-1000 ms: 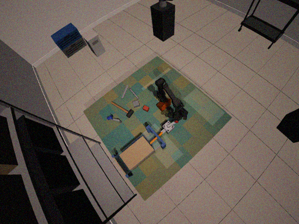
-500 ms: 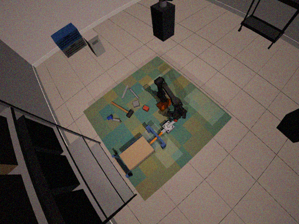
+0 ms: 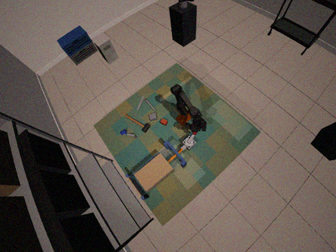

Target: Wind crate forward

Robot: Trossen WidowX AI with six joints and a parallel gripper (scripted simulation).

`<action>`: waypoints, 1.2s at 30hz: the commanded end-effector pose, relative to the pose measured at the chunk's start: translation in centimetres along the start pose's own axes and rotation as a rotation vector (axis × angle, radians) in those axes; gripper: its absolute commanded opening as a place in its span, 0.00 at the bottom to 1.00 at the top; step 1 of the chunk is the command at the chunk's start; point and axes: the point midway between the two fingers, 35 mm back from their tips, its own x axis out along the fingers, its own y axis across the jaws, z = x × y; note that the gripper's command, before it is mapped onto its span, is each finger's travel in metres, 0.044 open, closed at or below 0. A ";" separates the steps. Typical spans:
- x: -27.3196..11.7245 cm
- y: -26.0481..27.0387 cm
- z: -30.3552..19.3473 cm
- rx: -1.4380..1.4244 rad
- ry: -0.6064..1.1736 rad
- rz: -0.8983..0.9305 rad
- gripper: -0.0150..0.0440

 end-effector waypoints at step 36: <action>0.0 -4.5 -0.8 -0.009 0.008 -0.022 0.25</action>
